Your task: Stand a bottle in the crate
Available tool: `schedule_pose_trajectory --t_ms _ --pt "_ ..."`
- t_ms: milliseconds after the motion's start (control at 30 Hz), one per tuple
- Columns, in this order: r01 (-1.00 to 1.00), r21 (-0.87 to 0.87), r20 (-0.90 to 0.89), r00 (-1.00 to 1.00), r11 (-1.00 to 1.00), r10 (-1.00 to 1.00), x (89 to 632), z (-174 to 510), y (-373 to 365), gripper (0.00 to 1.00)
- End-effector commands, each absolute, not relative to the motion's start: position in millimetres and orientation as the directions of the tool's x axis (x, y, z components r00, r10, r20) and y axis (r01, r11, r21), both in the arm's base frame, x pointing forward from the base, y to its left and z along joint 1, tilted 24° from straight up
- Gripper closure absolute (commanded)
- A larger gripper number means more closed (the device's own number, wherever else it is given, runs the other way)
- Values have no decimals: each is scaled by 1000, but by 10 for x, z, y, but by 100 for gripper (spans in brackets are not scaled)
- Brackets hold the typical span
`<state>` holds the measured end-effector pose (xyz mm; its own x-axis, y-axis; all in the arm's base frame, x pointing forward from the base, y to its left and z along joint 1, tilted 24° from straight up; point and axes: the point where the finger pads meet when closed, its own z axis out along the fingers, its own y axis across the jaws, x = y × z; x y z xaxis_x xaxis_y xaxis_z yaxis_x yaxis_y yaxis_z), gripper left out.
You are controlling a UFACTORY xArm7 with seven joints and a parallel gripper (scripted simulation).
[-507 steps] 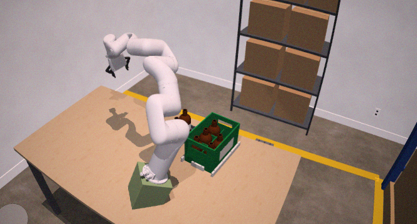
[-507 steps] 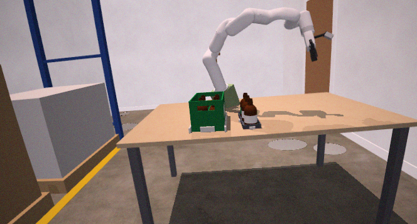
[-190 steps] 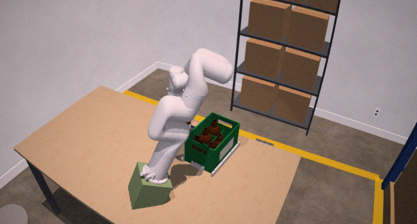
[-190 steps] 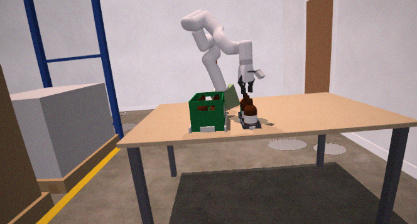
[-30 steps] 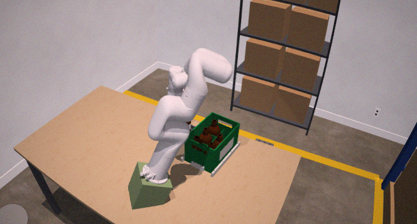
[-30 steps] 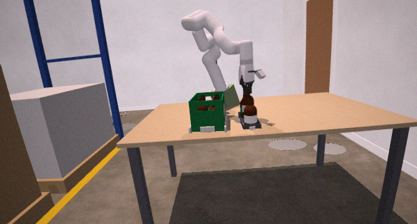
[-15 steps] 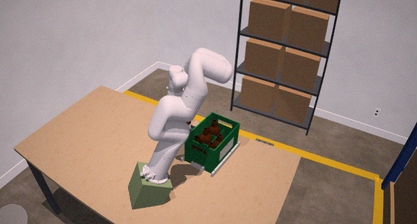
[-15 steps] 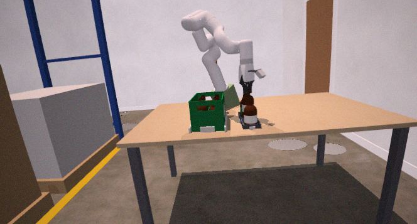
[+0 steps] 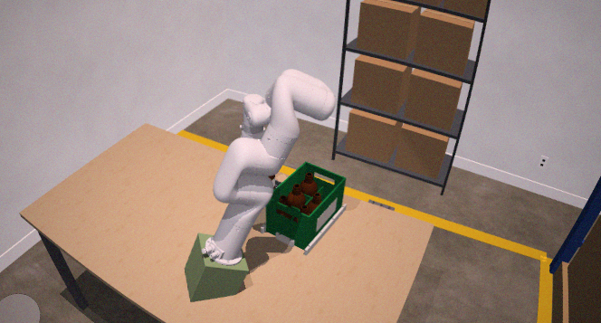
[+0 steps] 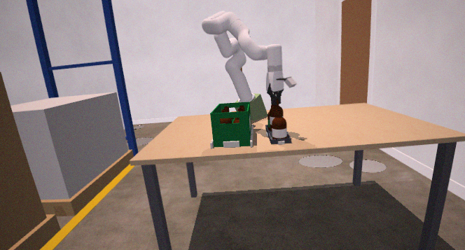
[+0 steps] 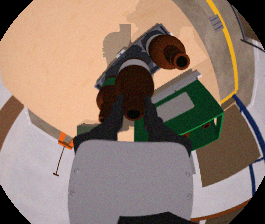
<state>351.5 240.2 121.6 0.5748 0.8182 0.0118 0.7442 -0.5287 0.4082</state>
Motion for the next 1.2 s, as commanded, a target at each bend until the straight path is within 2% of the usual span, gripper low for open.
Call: schedule_pose_trajectory --t_ms 0,1167 --pt "744 408 16 573 -528 819 3516 1237 2421 100" --pt "744 408 16 573 -528 819 3417 1501 2486 100"
